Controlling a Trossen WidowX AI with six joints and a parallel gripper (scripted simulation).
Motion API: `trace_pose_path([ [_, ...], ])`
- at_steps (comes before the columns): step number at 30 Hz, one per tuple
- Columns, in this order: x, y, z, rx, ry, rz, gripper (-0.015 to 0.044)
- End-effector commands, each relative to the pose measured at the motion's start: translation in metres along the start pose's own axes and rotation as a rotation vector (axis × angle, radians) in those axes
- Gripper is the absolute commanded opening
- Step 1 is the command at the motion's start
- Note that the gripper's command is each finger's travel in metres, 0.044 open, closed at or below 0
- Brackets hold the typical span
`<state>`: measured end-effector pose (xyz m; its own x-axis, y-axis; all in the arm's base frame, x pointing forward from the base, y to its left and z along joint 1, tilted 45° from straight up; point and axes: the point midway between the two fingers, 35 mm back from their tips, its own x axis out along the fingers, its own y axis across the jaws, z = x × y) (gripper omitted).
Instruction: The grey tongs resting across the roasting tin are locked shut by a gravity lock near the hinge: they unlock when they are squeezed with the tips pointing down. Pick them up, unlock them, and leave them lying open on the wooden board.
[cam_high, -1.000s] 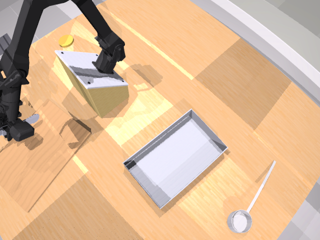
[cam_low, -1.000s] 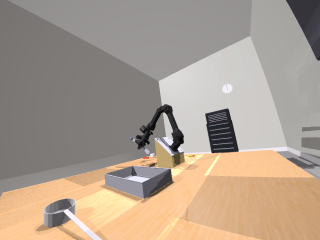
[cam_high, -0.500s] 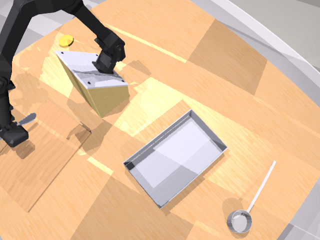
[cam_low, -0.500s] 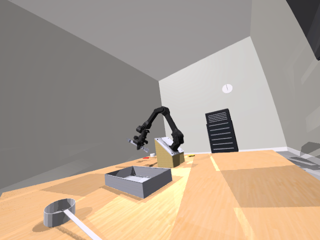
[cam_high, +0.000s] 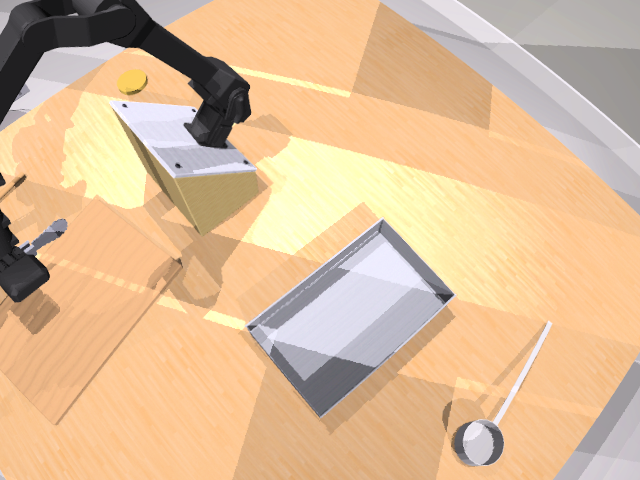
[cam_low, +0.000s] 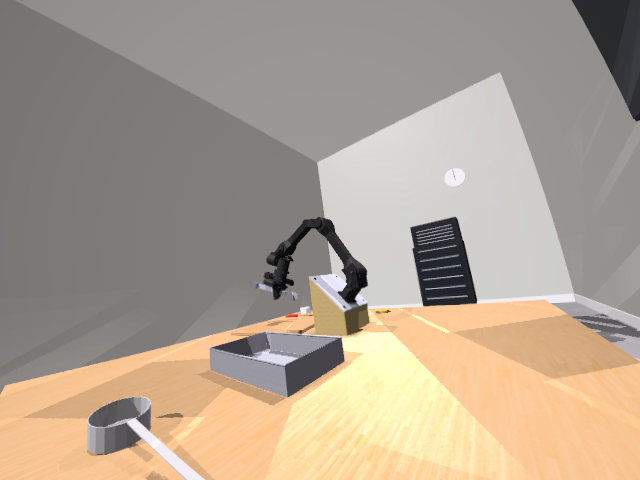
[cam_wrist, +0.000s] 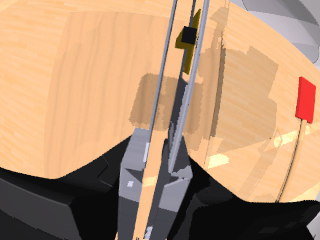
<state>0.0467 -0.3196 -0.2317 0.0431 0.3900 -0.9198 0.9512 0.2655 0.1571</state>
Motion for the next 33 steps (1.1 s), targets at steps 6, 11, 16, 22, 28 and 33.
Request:
trace_pose_path([
  [6,-0.008,0.0,0.004,0.002,0.091,-0.01,-0.015],
  [11,-0.011,0.002,0.003,0.0,0.153,-0.012,-0.015],
  [16,-0.016,0.003,0.001,-0.001,0.215,-0.015,-0.015],
  [22,-0.022,0.005,-0.002,-0.004,0.29,-0.018,-0.015],
  [28,-0.029,0.007,-0.006,-0.007,0.356,-0.022,-0.015],
  [33,-0.029,0.007,-0.006,-0.007,0.358,-0.022,-0.015],
])
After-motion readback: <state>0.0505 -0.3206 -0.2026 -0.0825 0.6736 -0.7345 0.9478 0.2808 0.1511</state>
